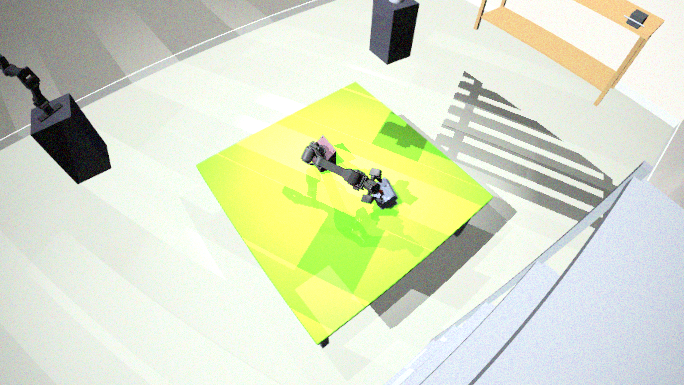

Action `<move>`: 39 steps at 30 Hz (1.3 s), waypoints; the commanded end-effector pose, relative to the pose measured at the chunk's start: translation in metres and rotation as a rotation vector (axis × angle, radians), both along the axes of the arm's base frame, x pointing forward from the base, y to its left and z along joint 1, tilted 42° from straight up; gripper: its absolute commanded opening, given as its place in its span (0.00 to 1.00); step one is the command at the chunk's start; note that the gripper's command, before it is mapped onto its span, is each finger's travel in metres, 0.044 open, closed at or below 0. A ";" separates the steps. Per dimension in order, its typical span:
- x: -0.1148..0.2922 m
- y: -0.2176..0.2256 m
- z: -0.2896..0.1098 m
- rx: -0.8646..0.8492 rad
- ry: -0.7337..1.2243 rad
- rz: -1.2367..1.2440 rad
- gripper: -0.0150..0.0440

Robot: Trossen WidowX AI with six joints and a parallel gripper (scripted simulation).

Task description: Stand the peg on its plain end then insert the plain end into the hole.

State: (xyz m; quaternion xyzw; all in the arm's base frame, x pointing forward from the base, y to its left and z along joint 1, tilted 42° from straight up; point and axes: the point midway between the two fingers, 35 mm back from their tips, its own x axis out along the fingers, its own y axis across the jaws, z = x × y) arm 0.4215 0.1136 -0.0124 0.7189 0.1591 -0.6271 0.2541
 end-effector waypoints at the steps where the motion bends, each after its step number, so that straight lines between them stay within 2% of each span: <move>1: 0.001 0.002 0.014 0.004 -0.009 -0.001 1.00; 23: -0.010 0.008 0.077 0.006 -0.004 0.005 1.00; 39: -0.013 0.009 0.092 0.006 -0.003 0.006 1.00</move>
